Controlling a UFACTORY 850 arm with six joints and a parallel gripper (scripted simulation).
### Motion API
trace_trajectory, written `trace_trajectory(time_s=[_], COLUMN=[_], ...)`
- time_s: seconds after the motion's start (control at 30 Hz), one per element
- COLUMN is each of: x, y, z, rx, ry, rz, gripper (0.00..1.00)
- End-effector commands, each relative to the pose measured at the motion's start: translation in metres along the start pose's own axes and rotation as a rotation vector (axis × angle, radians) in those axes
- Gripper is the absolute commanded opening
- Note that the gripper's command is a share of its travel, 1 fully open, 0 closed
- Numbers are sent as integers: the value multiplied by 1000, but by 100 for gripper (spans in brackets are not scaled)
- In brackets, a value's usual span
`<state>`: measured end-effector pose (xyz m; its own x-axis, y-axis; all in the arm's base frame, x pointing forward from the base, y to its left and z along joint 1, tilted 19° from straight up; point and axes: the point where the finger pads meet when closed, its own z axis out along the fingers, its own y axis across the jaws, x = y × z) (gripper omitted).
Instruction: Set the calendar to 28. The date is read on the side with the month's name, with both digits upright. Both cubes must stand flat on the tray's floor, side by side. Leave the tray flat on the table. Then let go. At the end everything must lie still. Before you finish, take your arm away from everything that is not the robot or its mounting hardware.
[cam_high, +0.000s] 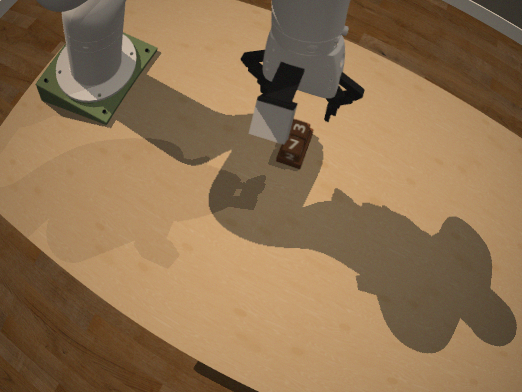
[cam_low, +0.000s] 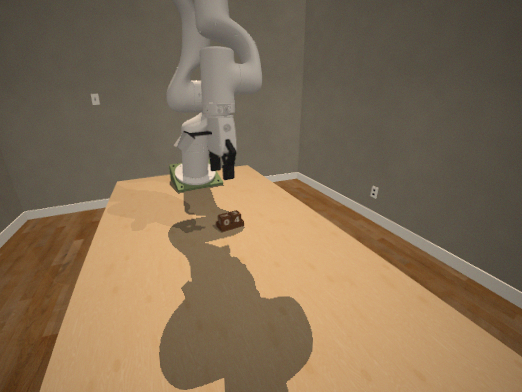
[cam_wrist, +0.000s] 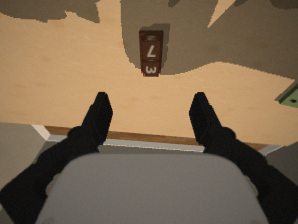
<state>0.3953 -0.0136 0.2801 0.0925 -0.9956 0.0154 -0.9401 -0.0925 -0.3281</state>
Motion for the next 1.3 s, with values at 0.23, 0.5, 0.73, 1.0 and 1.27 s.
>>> trace_trajectory(time_s=[0.23, 0.5, 0.73, 1.0, 1.27], x=[0, 0, 0, 0, 0], y=[0, 0, 0, 0, 0], z=[-18, -18, -18, -18, -18], rx=[0, 0, 0, 0, 0], ry=[1, 1, 1, 1, 1], rz=[0, 0, 0, 0, 0], gripper=[100, 100, 100, 100, 100])
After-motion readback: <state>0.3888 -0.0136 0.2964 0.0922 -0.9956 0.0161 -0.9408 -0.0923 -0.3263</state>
